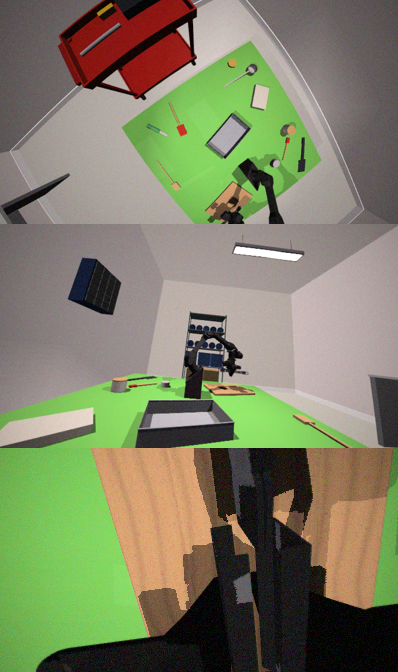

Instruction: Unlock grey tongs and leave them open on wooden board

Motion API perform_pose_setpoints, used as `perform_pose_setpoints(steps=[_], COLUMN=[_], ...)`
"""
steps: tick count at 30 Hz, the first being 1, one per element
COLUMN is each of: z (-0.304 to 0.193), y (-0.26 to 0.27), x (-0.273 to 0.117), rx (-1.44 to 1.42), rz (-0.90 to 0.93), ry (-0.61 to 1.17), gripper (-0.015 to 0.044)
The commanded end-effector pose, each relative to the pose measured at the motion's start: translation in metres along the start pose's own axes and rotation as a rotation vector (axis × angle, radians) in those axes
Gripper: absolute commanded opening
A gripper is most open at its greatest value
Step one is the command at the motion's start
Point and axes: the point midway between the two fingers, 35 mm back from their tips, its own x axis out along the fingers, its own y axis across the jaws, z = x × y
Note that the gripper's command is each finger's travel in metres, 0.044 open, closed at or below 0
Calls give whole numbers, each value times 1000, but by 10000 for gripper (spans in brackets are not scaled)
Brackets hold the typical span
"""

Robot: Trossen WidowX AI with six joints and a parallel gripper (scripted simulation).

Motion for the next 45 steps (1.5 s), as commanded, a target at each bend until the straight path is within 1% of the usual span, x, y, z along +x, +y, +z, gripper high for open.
perform_pose_setpoints(steps=[1, 45], z=[-1, 3], y=[-1, 0], x=[5, 75], rx=[3, 2], rz=[-7, -9], ry=[8, 5], gripper=[-150, -150])
